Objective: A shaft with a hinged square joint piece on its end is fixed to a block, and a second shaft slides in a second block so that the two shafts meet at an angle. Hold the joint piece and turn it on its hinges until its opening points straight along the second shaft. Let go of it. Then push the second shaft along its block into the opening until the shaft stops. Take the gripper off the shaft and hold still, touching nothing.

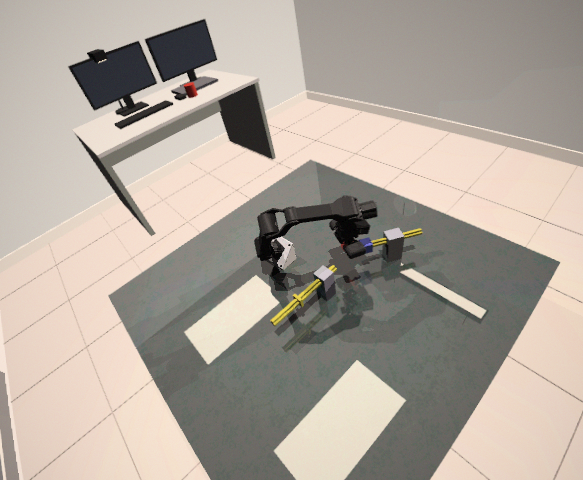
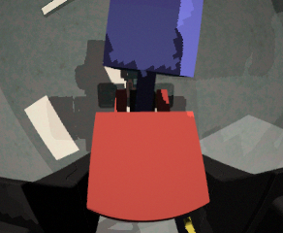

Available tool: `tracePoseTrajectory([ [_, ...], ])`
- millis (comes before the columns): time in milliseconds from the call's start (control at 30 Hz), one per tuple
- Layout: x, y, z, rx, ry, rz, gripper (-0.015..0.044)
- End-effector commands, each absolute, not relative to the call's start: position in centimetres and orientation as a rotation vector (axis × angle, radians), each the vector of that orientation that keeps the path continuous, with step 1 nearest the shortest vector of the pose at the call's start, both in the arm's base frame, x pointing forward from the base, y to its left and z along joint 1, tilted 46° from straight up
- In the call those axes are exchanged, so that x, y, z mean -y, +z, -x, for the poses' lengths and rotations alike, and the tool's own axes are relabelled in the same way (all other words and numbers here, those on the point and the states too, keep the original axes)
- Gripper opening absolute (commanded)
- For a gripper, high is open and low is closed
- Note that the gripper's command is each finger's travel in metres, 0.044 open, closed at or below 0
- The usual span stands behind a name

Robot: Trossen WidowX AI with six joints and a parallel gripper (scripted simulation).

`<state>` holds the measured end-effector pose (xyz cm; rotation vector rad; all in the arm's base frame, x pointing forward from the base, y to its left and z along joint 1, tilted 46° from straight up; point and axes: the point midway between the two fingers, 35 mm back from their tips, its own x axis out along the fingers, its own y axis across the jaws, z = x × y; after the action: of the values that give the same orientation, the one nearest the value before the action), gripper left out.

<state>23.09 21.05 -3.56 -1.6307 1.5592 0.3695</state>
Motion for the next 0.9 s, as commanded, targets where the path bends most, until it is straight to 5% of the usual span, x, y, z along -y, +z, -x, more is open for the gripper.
tracePoseTrajectory([
  [0,-20.97,-3.58,-23.09,-1.558,0.369,1.638,0.0182],
  [567,-21.05,-3.56,-23.09,-1.559,0.369,1.631,0.0147],
  [733,-21.05,-3.56,-23.09,-1.559,0.369,1.631,0.0016],
  [867,-21.05,-3.56,-23.09,-1.559,0.369,1.631,0.0],
])
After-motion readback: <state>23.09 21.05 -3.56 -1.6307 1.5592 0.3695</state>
